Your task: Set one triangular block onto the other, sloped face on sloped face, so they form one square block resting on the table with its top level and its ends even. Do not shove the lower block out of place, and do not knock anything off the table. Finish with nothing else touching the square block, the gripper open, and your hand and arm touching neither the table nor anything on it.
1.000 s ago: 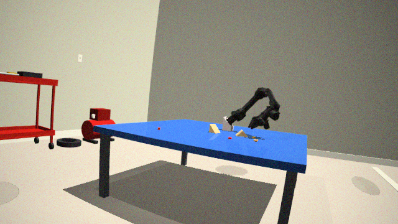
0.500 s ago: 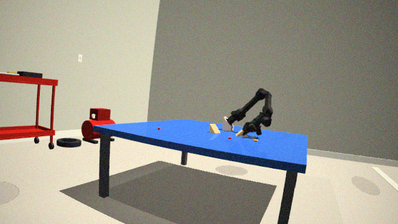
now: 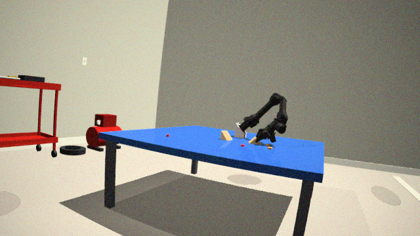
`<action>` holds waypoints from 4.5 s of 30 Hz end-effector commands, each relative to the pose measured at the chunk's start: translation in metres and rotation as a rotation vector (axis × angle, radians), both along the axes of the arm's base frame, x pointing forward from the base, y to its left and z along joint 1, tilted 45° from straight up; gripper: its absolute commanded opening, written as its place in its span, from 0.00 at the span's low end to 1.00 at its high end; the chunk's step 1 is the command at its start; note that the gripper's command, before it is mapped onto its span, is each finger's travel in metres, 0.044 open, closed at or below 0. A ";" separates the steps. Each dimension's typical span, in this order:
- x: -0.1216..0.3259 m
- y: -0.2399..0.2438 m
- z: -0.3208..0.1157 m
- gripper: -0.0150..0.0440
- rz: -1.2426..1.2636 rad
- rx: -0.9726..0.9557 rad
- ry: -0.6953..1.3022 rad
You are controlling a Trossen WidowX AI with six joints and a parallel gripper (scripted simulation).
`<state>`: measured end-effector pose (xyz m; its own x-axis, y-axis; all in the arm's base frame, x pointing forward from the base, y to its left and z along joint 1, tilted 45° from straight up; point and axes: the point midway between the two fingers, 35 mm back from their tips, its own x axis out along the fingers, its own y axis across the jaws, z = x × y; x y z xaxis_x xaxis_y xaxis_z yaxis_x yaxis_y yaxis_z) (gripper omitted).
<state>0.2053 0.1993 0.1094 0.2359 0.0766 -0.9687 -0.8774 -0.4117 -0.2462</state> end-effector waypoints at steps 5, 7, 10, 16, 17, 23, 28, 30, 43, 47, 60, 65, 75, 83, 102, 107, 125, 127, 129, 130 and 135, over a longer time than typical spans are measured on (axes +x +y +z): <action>0.000 0.000 0.001 0.51 0.001 0.001 0.000; 0.002 -0.003 0.005 0.42 0.001 0.001 0.000; 0.006 -0.013 0.015 0.29 0.000 0.000 0.000; 0.012 -0.033 0.036 0.25 0.000 -0.002 0.000; 0.012 -0.036 0.039 0.25 0.000 -0.002 0.000; 0.014 -0.057 0.059 0.25 0.000 -0.004 -0.001; 0.014 -0.069 0.070 0.25 0.000 -0.005 -0.002; 0.014 -0.069 0.070 0.25 0.000 -0.005 -0.002; 0.014 -0.070 0.061 0.25 -0.324 0.096 0.098; 0.013 -0.071 0.059 0.25 -0.448 0.131 0.137; 0.012 -0.073 0.054 0.25 -0.855 0.230 0.271; 0.012 -0.074 0.052 0.25 -1.014 0.261 0.325; 0.011 -0.075 0.050 0.25 -1.334 0.308 0.437; 0.011 -0.076 0.048 0.25 -1.591 0.331 0.530; 0.013 -0.078 0.048 0.25 -2.209 0.324 0.762; 0.014 -0.078 0.048 0.25 -2.371 0.304 0.826; 0.018 -0.081 0.051 0.25 -2.948 0.147 1.062; 0.019 -0.081 0.052 0.25 -3.011 0.119 1.089; 0.020 -0.082 0.052 0.25 -3.073 0.089 1.116; 0.020 -0.082 0.053 0.25 -3.104 0.072 1.129; 0.022 -0.083 0.054 0.25 -3.257 -0.019 1.196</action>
